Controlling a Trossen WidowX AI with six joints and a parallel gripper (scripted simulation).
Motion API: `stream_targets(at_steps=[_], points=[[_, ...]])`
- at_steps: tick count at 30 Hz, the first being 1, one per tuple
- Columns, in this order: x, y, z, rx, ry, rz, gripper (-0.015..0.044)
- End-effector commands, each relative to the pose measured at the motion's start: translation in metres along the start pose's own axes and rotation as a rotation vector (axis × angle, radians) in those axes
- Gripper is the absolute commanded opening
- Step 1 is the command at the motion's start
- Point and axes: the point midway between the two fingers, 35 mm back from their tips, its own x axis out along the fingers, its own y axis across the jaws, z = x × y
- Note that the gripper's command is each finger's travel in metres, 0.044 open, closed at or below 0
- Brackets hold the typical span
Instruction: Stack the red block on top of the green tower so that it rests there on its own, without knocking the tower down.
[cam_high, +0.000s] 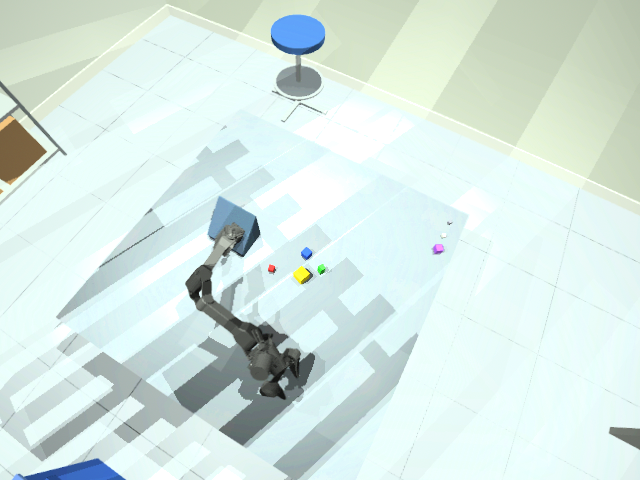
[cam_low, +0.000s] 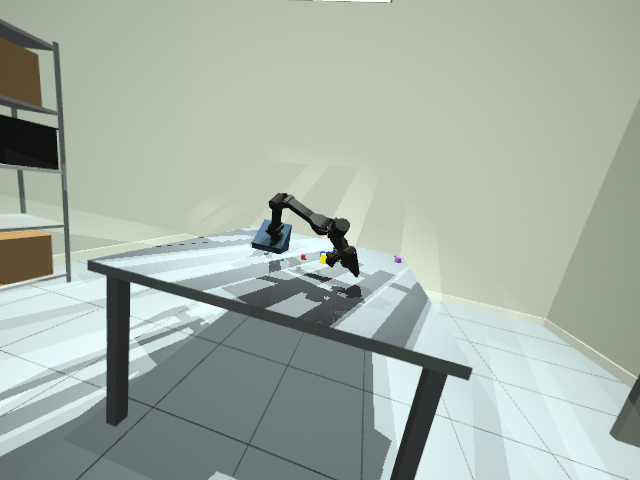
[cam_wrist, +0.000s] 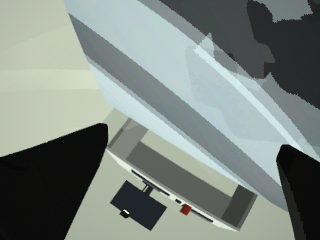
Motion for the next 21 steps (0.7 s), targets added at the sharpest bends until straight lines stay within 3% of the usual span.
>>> stream_targets(at_steps=[1, 11, 21], points=[[-0.026, -0.066, -0.019, -0.3, 0.024, -0.17, 0.044], [-0.109, -0.205, -0.024, -1.053, 0.189, -0.515, 0.044], [-0.211, -0.297, 0.025, -1.854, 0.432, -0.773, 0.044]])
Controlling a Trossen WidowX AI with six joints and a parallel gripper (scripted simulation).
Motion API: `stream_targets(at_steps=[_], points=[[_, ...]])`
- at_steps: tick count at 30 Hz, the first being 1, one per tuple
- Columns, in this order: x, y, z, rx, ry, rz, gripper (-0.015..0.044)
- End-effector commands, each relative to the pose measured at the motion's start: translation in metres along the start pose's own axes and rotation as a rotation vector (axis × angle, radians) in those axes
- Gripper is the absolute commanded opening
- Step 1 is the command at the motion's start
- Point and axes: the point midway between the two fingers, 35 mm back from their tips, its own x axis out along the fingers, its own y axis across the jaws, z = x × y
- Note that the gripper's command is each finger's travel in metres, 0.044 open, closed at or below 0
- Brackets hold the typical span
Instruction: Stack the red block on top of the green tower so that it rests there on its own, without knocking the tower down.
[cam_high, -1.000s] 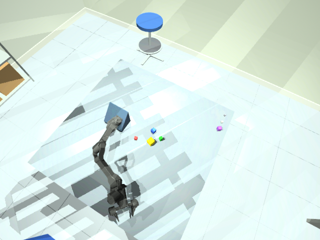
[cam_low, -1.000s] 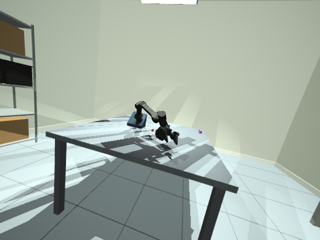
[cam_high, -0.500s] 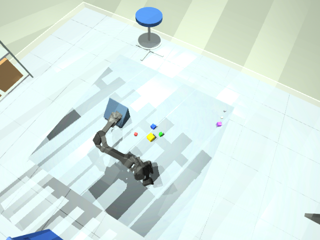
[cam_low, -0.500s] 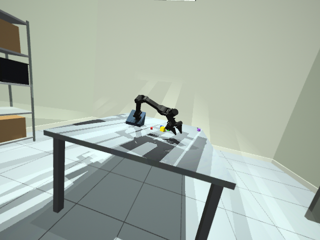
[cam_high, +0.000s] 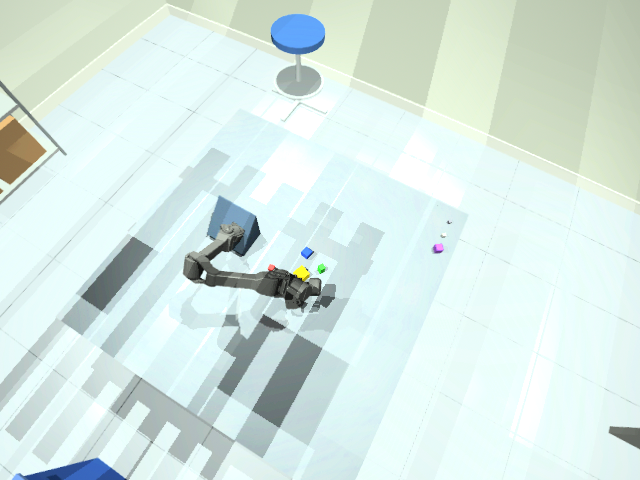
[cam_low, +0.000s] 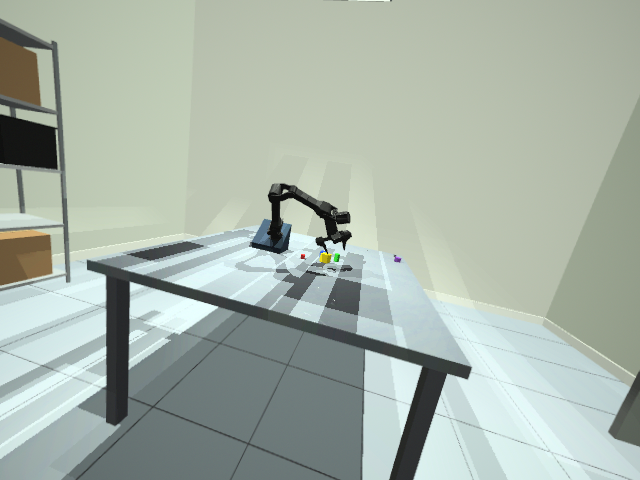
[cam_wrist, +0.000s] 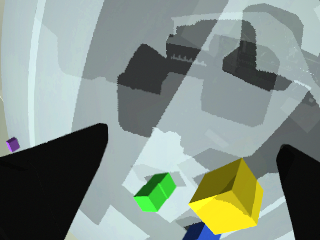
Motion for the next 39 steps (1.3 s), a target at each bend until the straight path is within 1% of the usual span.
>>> stream_targets(at_steps=[1, 7, 11, 13, 24, 32, 39], points=[[-0.01, -0.032, -0.048, -0.359, 0.056, -0.098, 0.044], [-0.024, -0.086, -0.098, -0.875, 0.141, -0.237, 0.044], [-0.034, -0.125, -0.116, -1.223, 0.199, -0.334, 0.044], [-0.038, -0.137, -0.119, -1.332, 0.217, -0.367, 0.044], [-0.037, -0.137, -0.117, -1.346, 0.22, -0.37, 0.044], [-0.005, -0.151, -0.114, -1.346, 0.219, -0.372, 0.044], [-0.002, -0.152, -0.114, -1.346, 0.219, -0.372, 0.044]])
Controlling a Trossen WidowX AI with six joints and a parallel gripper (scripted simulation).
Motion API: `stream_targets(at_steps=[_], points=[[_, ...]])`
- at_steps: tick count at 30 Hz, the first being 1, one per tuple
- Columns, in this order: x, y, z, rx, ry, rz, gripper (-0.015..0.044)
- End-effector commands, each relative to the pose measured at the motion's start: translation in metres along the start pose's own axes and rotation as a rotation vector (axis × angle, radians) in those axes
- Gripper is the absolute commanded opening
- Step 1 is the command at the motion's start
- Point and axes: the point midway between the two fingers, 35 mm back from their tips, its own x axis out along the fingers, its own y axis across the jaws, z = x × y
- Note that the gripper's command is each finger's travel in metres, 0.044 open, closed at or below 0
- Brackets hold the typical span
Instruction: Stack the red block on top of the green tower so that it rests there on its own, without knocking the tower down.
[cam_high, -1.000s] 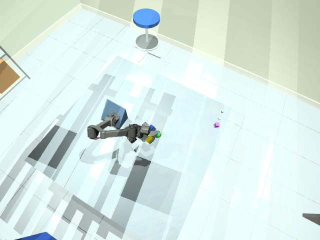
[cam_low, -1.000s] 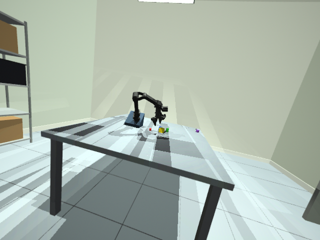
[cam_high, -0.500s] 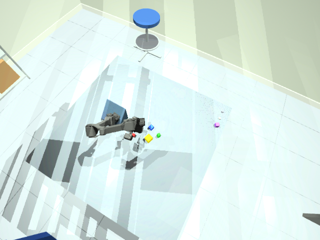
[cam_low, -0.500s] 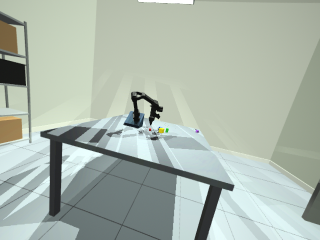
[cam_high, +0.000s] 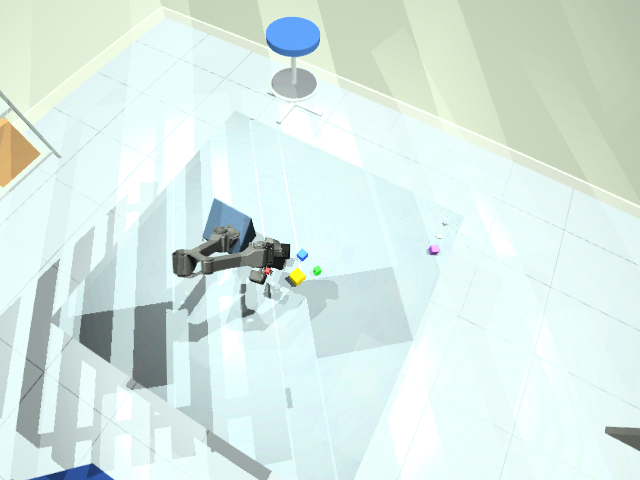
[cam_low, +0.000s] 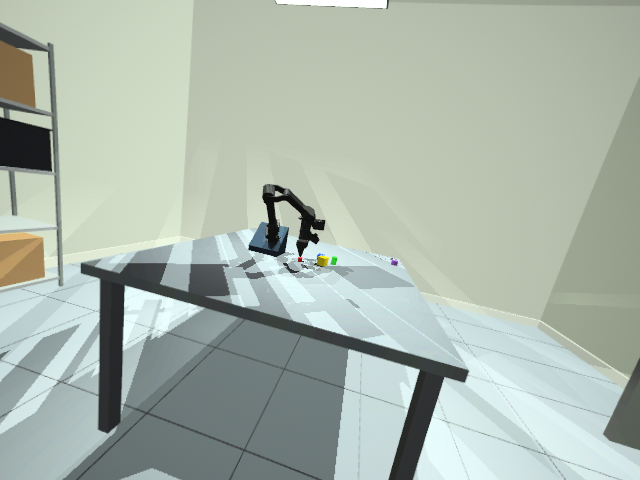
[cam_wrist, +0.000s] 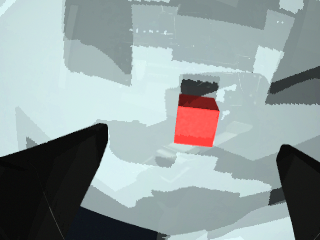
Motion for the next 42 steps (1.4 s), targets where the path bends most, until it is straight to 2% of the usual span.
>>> stream_targets(at_steps=[1, 19, 36, 42], points=[[0.005, 0.0, 0.0, -0.008, -0.001, -0.005, 0.044], [0.032, 0.0, -0.001, -0.008, -0.001, -0.006, 0.044], [0.033, 0.0, -0.001, -0.003, 0.001, -0.003, 0.044], [0.033, 0.0, -0.001, -0.003, 0.001, -0.003, 0.0282]])
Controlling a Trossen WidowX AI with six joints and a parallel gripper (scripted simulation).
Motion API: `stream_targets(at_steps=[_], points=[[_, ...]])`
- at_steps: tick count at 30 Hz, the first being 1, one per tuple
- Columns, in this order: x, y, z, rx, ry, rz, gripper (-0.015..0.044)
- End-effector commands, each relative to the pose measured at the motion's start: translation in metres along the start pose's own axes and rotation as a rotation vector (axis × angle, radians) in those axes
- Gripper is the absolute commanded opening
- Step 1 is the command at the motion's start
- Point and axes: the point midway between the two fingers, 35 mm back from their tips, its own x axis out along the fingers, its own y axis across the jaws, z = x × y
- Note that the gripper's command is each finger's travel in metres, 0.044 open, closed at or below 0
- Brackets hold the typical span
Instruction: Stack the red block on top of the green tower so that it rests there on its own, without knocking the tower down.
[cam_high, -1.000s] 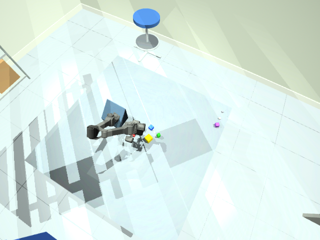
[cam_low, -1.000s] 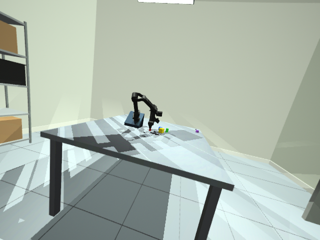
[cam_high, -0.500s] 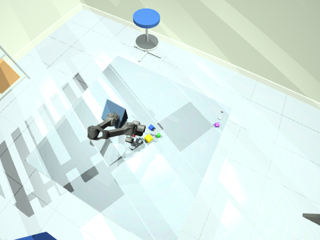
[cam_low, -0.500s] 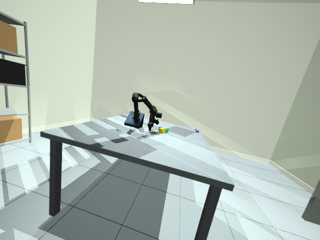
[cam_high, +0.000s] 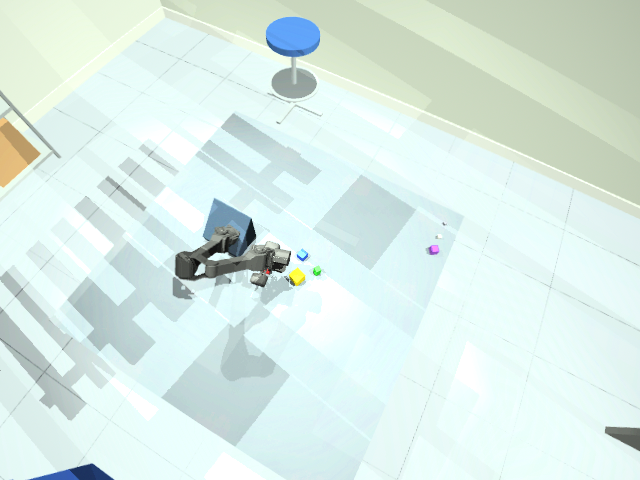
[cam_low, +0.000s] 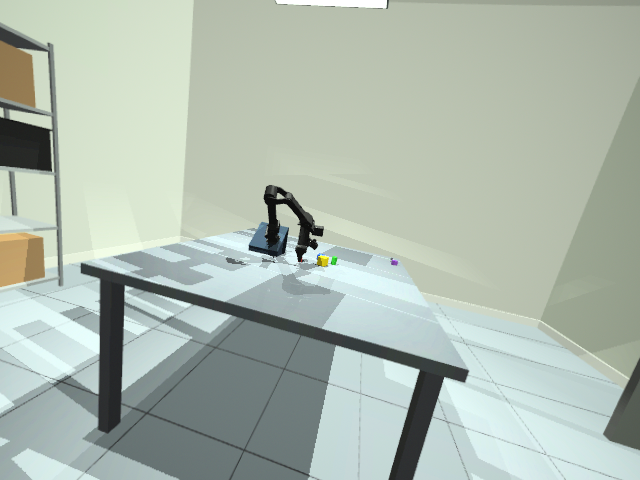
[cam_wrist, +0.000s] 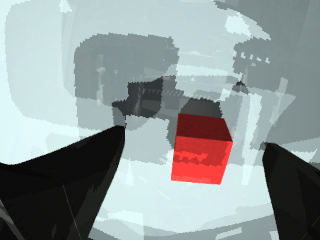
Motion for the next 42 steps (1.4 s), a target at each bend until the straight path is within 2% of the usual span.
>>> stream_targets(at_steps=[1, 8, 15, 16, 42], points=[[0.0, 0.0, 0.0, -0.001, -0.001, 0.0, 0.0256], [0.0, 0.0, 0.0, -0.001, -0.001, 0.0, 0.0072], [0.0, 0.0, 0.0, -0.001, -0.001, 0.0, 0.0026], [-0.001, 0.0, 0.0, -0.001, -0.001, 0.0, 0.0], [-0.101, 0.001, 0.0, -0.007, -0.002, 0.001, 0.0]])
